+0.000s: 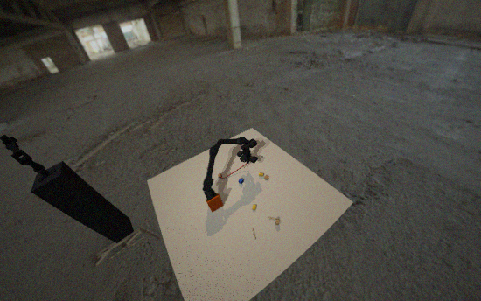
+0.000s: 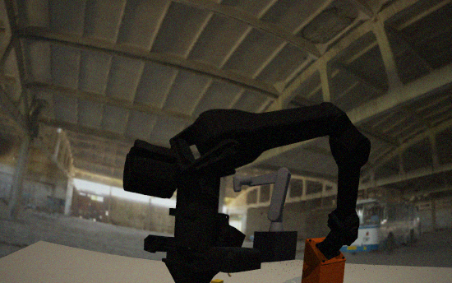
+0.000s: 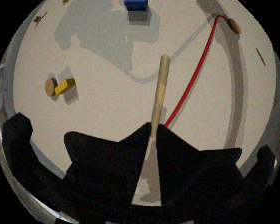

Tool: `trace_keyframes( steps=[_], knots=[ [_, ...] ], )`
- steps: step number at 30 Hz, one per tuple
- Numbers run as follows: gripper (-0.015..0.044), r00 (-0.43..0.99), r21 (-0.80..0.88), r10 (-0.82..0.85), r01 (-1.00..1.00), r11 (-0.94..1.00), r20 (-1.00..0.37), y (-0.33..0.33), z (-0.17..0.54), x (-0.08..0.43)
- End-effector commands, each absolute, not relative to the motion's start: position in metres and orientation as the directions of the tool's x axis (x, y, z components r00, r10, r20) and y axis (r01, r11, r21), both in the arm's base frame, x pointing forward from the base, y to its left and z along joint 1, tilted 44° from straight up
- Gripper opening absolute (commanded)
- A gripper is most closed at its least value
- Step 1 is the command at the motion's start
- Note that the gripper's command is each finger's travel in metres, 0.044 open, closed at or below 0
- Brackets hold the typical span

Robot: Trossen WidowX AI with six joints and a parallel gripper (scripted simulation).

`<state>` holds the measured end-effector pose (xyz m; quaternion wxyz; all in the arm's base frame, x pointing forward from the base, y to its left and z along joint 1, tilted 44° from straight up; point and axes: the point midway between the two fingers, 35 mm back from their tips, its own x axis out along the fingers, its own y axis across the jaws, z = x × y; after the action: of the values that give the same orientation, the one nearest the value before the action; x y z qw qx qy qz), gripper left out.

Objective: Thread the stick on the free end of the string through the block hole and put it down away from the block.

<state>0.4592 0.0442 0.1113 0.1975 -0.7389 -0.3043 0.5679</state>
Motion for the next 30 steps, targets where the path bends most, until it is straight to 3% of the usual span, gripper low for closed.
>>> trace_keyframes(
  steps=[1, 30],
  knots=[
    [0.0, 0.177, -0.639, 0.675, 0.222, -0.736, -0.716, 0.043, 0.109, 0.461],
    [0.0, 0.175, -0.639, 0.675, 0.222, -0.736, -0.717, 0.04, 0.07, 0.458]
  ],
)
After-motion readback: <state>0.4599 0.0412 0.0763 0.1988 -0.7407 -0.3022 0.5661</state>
